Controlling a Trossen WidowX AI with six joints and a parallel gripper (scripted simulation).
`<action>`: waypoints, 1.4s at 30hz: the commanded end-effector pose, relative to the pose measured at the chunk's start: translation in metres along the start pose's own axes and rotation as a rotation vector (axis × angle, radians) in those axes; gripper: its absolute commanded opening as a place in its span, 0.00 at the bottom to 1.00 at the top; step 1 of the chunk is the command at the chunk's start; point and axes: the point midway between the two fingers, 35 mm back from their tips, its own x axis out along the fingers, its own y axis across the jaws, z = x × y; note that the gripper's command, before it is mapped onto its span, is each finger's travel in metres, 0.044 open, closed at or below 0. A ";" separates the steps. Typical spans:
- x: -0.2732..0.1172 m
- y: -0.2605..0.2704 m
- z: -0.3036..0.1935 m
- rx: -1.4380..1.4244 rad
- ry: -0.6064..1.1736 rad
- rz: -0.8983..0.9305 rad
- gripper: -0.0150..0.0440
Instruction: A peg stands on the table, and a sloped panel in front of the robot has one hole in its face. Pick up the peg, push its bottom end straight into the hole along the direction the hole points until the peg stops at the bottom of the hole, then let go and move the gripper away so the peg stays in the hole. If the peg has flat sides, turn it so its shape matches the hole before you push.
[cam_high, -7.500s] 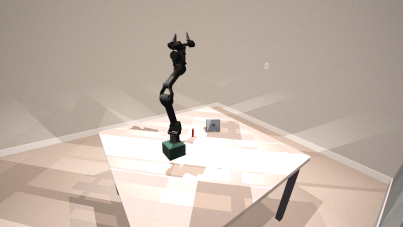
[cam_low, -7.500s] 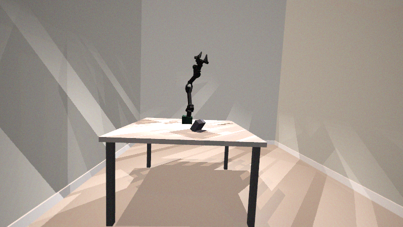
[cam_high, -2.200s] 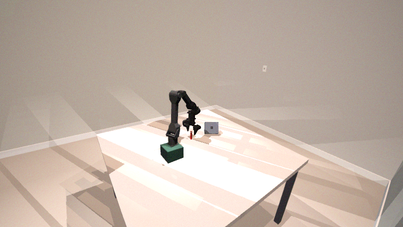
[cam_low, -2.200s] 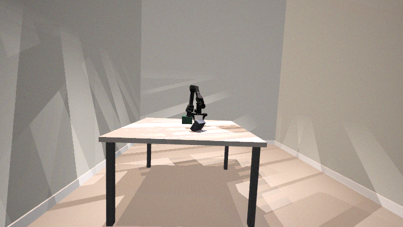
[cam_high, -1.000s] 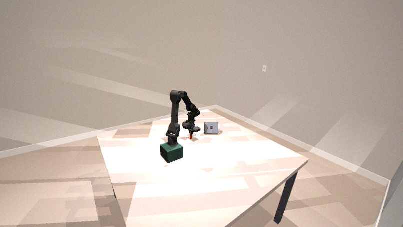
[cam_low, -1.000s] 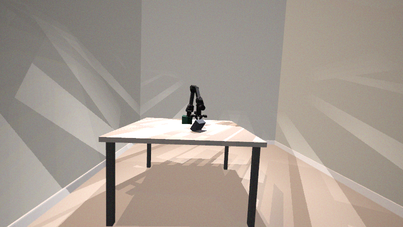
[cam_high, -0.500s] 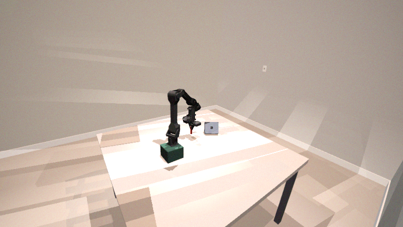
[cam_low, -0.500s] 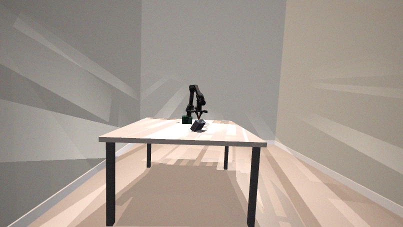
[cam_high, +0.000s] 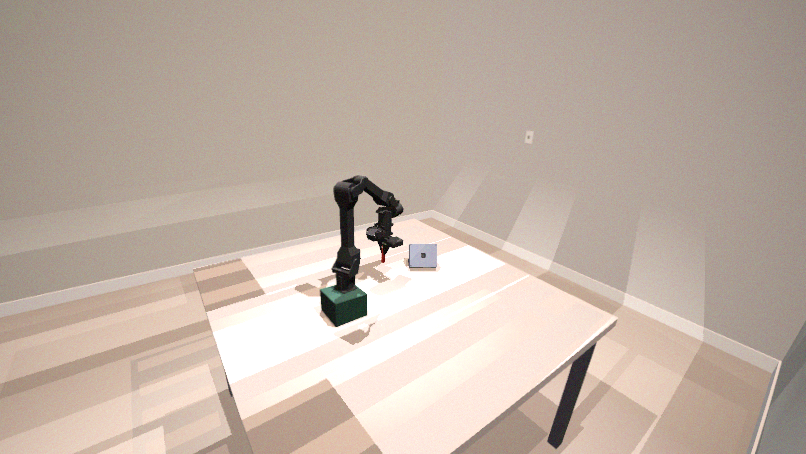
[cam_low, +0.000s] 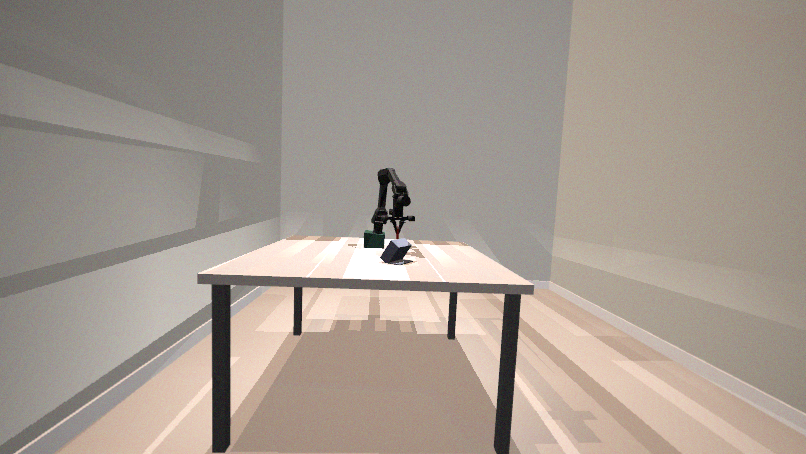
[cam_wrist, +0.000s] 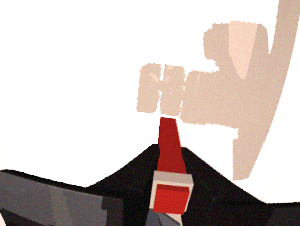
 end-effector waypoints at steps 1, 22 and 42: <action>0.001 0.001 -0.004 0.017 0.000 -0.025 0.25; 0.007 0.008 -0.023 0.119 0.009 -0.146 0.25; 0.010 0.019 -0.041 0.211 0.029 -0.262 0.25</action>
